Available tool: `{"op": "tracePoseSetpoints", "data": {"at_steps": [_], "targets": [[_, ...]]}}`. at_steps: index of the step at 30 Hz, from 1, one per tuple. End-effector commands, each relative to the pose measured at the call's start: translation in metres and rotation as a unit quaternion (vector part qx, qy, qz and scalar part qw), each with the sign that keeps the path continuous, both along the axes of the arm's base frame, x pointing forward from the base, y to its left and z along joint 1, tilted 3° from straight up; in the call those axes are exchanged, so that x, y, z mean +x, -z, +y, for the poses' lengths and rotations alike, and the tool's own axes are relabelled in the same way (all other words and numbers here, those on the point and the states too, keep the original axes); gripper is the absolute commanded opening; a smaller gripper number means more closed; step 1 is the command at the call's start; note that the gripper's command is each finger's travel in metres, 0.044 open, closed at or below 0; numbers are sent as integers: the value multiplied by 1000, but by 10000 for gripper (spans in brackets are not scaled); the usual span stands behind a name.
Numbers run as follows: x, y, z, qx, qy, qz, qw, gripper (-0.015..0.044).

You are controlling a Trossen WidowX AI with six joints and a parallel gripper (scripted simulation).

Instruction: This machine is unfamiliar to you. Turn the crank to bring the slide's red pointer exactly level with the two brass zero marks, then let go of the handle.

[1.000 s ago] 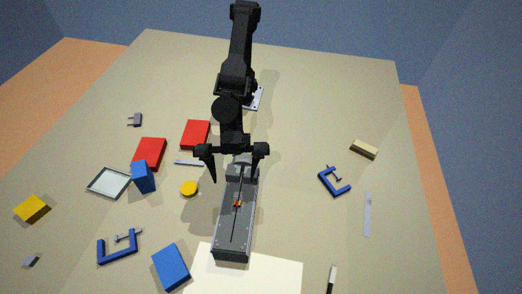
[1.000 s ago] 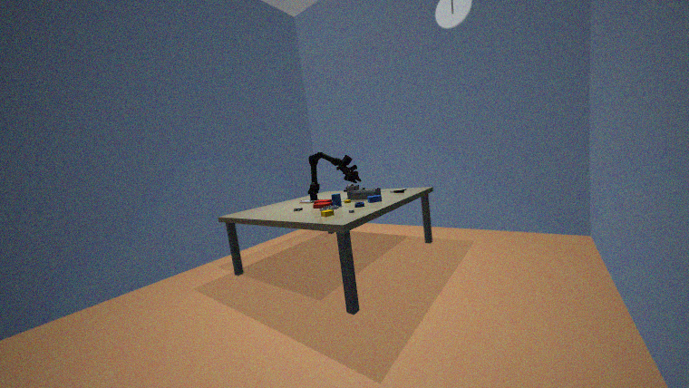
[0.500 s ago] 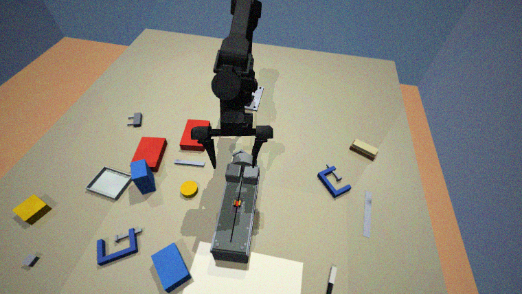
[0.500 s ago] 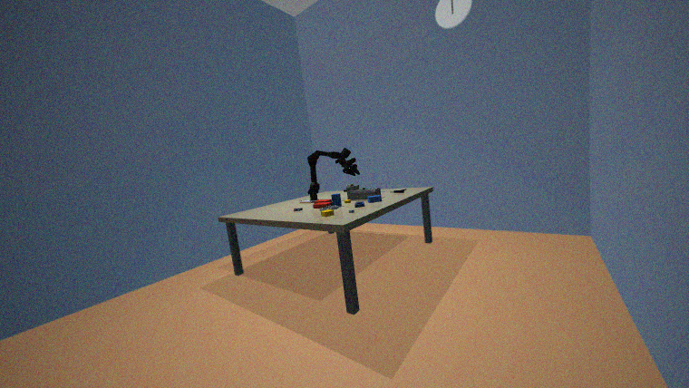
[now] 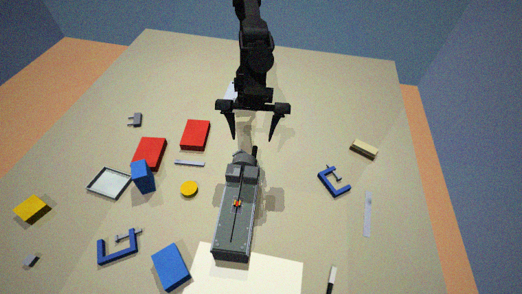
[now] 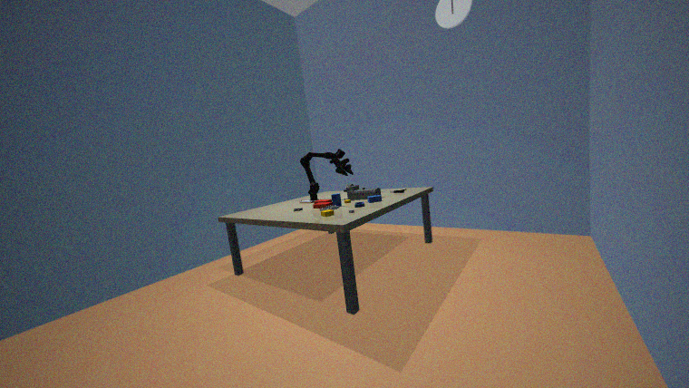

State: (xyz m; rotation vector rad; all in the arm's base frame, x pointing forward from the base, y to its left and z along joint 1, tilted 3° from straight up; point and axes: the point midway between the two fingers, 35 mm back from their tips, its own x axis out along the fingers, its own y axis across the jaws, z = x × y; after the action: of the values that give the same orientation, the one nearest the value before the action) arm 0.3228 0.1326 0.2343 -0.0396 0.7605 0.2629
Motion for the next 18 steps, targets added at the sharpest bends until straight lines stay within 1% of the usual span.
{"op": "tracePoseSetpoints", "data": {"at_steps": [1,6,9,18], "targets": [[-23,4,-3,-1,15,-2,1000,440],[-42,8,-6,-1,26,-5,1000,440],[-42,11,-6,-1,26,-5,1000,440],[-37,46,-1,0,26,-5,1000,440]]}}
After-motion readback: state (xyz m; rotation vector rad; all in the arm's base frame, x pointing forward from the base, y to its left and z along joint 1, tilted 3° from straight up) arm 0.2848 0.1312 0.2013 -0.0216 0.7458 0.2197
